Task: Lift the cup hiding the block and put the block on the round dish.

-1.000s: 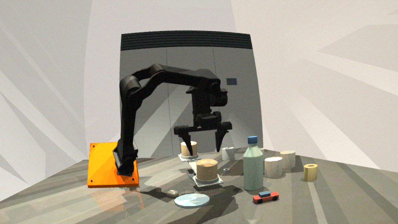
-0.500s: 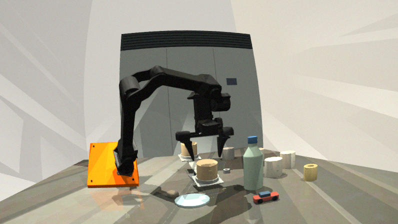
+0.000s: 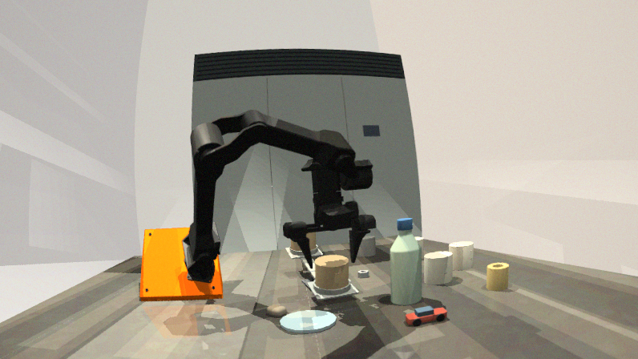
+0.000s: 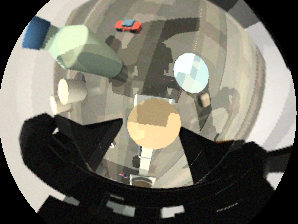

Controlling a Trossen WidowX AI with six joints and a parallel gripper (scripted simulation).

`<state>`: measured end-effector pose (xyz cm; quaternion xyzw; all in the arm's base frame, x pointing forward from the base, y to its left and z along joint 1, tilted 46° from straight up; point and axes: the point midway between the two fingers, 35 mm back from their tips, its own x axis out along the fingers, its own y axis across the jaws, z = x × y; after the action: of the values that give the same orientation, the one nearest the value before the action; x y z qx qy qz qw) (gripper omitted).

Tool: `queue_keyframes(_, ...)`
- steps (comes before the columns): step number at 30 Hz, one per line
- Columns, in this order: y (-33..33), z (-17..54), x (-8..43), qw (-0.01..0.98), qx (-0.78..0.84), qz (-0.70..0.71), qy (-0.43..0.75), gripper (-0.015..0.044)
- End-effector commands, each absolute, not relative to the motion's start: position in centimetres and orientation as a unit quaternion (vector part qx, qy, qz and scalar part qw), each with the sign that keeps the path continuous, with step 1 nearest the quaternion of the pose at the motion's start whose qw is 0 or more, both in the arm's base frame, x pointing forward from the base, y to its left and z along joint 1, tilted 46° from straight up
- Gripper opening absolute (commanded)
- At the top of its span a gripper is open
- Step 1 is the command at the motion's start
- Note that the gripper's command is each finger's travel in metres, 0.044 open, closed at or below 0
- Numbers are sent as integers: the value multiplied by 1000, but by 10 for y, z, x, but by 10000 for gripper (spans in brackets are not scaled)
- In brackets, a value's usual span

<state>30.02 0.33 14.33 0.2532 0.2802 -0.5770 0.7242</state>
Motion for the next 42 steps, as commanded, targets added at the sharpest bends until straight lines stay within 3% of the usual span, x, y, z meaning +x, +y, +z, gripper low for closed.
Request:
queue_keyframes(1, -2, 138, 300, 725, 248, -578, 281, 440)
queue_keyframes(18, -20, 122, 303, 726, 247, -578, 279, 440)
queue_keyframes(21, -20, 122, 303, 726, 247, -578, 279, 361)
queue_keyframes(29, -20, 122, 303, 726, 247, -578, 279, 308)
queue_keyframes(40, -13, 128, 303, 729, 248, -573, 280, 19)
queue_keyframes(42, -11, 130, 303, 730, 249, -572, 280, 0)
